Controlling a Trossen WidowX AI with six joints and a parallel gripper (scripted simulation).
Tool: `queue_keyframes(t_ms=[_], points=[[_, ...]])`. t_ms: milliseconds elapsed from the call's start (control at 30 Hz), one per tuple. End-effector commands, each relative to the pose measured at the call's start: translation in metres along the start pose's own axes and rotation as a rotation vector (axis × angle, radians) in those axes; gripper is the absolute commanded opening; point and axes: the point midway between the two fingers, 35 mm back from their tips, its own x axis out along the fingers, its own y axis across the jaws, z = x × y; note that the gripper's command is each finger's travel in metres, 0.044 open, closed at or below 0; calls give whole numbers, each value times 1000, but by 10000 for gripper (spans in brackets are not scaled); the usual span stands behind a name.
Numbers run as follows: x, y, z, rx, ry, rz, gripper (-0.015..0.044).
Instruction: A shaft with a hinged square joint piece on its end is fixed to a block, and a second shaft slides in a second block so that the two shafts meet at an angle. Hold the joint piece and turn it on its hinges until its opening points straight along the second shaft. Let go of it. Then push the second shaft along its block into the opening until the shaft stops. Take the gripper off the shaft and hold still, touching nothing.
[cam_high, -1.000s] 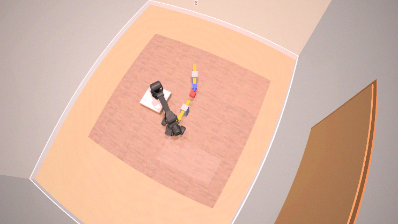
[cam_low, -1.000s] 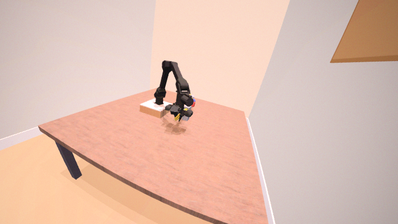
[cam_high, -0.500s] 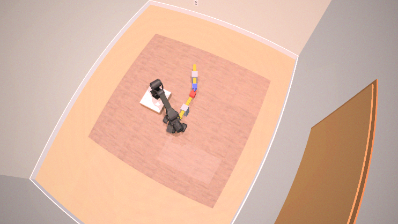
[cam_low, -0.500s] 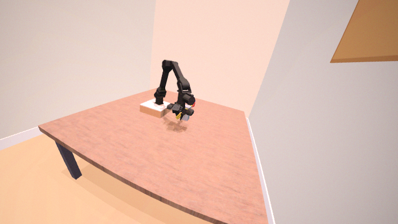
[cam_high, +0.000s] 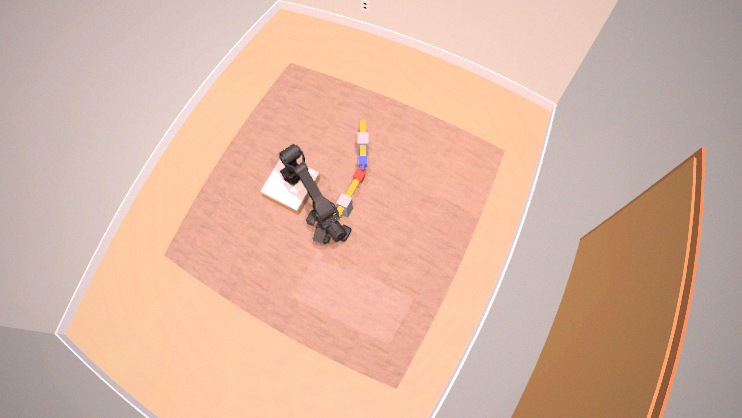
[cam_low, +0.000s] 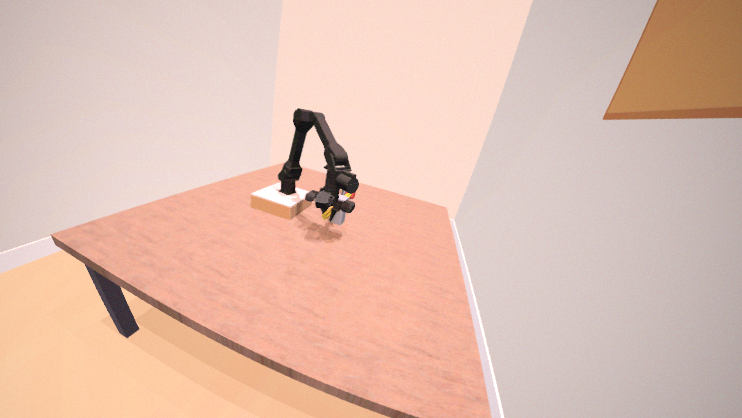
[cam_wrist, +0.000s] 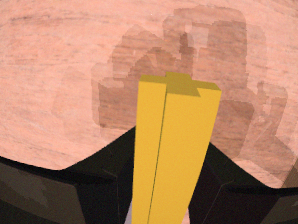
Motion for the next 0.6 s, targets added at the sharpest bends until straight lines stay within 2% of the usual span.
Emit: queue_keyframes(t_ms=[0,567], points=[[2,0,-8,2,4,0,0],[2,0,-30,2,6,0,0]])
